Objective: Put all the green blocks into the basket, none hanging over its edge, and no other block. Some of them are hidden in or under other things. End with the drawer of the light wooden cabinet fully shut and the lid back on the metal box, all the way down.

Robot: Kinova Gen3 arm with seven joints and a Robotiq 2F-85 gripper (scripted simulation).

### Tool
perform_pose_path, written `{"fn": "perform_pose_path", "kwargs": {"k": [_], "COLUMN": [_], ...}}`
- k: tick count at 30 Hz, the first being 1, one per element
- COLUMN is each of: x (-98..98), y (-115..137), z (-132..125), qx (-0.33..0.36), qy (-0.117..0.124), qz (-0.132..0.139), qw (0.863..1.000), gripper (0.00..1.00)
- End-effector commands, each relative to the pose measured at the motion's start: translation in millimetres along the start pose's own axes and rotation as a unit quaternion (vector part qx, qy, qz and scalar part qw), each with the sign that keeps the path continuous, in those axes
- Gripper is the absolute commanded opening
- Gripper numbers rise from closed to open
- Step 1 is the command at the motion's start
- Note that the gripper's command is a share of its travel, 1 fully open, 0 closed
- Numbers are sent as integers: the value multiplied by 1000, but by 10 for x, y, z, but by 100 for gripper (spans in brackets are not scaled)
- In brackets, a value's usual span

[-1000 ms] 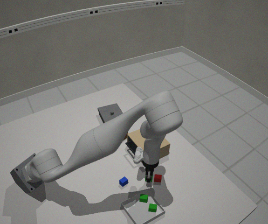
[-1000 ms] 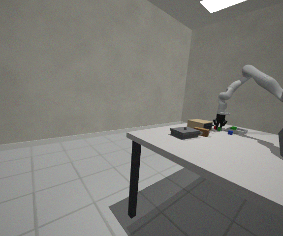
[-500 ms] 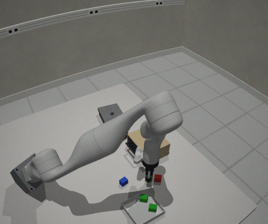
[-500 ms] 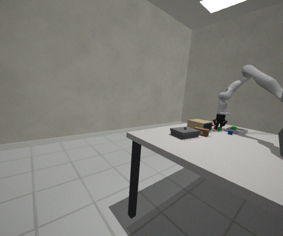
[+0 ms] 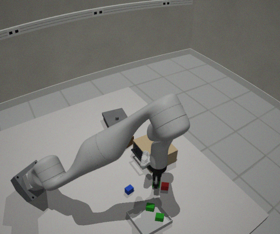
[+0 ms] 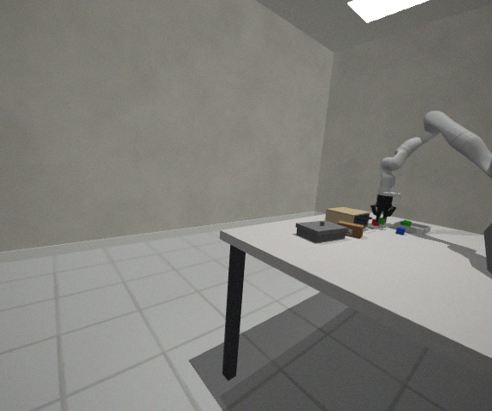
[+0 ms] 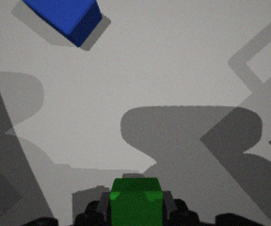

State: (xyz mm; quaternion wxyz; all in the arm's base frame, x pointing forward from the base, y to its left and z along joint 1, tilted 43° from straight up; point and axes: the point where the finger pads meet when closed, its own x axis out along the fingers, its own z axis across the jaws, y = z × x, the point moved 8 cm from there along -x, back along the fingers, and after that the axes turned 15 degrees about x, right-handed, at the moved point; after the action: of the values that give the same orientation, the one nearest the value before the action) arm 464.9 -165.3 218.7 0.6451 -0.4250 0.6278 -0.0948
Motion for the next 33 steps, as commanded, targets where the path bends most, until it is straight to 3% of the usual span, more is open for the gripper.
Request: {"fn": "perform_pose_path", "kwargs": {"k": [1,13,15,27,33], "x": [-158,-764,-764,-1284,-1391], "y": [13,9,9,4,-16], "z": [8,11,11,6,10], "qx": [-4,-1,-1,0,2], "qy": [-2,-3,-3,-3,-4], "qz": [3,4,4,4,-1], "qw": [1000,1000,1000,1000,1000], "gripper": [10,10,10,10,10]}}
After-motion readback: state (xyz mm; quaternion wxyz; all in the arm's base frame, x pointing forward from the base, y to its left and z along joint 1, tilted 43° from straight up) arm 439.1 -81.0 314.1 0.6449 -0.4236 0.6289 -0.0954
